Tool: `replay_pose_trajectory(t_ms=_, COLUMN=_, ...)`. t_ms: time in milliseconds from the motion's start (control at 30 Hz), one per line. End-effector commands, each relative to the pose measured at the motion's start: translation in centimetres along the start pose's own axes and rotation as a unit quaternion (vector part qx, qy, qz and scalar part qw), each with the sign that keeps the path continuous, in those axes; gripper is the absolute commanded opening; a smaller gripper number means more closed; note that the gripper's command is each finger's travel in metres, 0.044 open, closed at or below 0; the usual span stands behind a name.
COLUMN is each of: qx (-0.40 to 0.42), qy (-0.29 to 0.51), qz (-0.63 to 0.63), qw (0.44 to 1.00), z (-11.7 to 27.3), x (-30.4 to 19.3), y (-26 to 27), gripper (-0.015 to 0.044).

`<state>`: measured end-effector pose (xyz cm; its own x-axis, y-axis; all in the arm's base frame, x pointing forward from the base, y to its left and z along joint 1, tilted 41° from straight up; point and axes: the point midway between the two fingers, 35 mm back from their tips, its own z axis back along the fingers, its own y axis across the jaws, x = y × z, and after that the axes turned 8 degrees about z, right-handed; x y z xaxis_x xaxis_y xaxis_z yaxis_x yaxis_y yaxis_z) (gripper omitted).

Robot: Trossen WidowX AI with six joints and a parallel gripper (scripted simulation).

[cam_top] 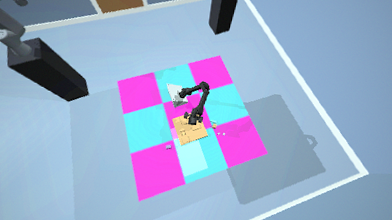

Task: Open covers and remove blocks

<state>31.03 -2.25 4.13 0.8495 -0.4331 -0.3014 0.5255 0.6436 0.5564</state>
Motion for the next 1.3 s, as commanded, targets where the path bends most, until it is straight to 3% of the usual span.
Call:
replay_pose_trajectory(t_ms=0, qx=0.007, qy=0.01, qz=-0.369, qw=0.929, z=0.15, x=0.49, y=3.87, gripper=0.0)
replay_pose_trajectory(t_ms=133, qx=0.007, qy=0.011, qz=-0.44, qw=0.898, z=0.18, x=0.54, y=4.39, gripper=0.0)
replay_pose_trajectory(t_ms=1267, qx=0.007, qy=0.011, qz=-0.44, qw=0.898, z=-0.16, x=0.56, y=4.41, gripper=0.0)
